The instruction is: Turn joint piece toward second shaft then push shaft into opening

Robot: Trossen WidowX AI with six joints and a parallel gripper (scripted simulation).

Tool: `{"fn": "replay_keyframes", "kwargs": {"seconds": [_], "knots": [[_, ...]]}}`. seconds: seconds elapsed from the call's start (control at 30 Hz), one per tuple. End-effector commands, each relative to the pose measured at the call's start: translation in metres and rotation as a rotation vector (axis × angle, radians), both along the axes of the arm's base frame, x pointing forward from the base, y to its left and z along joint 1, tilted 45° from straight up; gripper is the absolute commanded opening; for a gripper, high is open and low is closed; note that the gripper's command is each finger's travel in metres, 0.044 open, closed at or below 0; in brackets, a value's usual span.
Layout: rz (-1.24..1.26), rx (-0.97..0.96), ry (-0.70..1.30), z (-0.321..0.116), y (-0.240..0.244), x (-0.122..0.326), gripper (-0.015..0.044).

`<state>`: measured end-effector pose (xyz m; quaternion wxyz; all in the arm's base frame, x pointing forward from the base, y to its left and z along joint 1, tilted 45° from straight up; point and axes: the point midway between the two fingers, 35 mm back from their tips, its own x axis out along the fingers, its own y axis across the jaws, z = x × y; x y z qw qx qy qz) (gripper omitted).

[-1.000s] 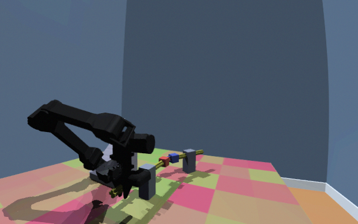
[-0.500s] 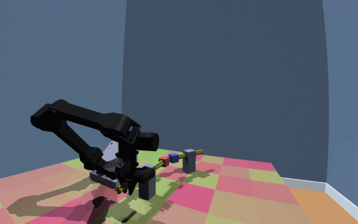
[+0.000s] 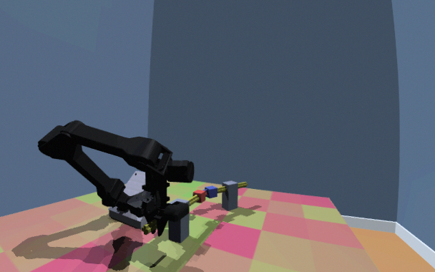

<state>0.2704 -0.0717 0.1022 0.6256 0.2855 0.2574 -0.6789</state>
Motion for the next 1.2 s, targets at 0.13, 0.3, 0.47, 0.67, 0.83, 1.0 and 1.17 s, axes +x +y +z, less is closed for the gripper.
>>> {"fn": "replay_keyframes", "kwargs": {"seconds": [0.13, 0.3, 0.47, 0.67, 0.83, 1.0, 1.17], "knots": [[0.002, 0.001, 0.001, 0.000, 0.000, 0.000, 0.0067], [0.002, 0.001, 0.001, 0.000, 0.000, 0.000, 0.0146], [0.002, 0.001, 0.001, 0.000, 0.000, 0.000, 0.0277], [0.002, 0.001, 0.001, 0.000, 0.000, 0.000, 0.0434], [0.002, 0.001, 0.001, 0.000, 0.000, 0.000, 0.0440], [0.002, 0.001, 0.001, 0.000, 0.000, 0.000, 0.0440], [-0.001, -0.001, 0.001, 0.019, 0.018, 0.001, 0.0440]]}}
